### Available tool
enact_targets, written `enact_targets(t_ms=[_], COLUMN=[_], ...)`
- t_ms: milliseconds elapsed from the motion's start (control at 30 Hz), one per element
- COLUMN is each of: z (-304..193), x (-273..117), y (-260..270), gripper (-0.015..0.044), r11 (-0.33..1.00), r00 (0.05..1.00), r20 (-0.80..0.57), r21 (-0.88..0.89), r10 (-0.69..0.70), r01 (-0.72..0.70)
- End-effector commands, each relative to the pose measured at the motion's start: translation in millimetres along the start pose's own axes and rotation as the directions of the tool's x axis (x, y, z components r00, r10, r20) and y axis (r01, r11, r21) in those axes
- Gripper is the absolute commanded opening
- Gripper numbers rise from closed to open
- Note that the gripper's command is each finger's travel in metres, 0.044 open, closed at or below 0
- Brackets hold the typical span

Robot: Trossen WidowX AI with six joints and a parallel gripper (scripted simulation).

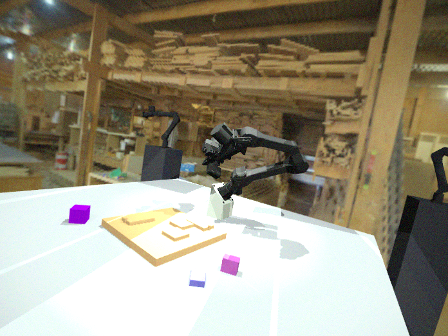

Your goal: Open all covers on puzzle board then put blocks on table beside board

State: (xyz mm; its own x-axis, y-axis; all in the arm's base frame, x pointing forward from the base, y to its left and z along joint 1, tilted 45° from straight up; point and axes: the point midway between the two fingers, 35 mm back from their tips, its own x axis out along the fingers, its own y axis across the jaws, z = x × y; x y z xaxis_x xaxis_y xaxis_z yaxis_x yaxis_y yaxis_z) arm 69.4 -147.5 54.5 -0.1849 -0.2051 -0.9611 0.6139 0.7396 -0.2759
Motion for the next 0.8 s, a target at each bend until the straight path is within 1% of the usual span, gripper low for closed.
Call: enact_targets(t_ms=[0,367,767], z=[15.5,44.4,69.8], x=[-5.0,-16.0,-31.3], y=[16.9,61.2,119.1], gripper=[0.0000,0.0000,0.0000], r11=[0.994,0.944,0.830], r00=[0.997,0.964,0.877], r20=[0.000,-0.026,-0.102], r21=[-0.079,-0.196,-0.288], r10=[0.077,0.265,0.470], r01=[-0.077,-0.265,-0.478])
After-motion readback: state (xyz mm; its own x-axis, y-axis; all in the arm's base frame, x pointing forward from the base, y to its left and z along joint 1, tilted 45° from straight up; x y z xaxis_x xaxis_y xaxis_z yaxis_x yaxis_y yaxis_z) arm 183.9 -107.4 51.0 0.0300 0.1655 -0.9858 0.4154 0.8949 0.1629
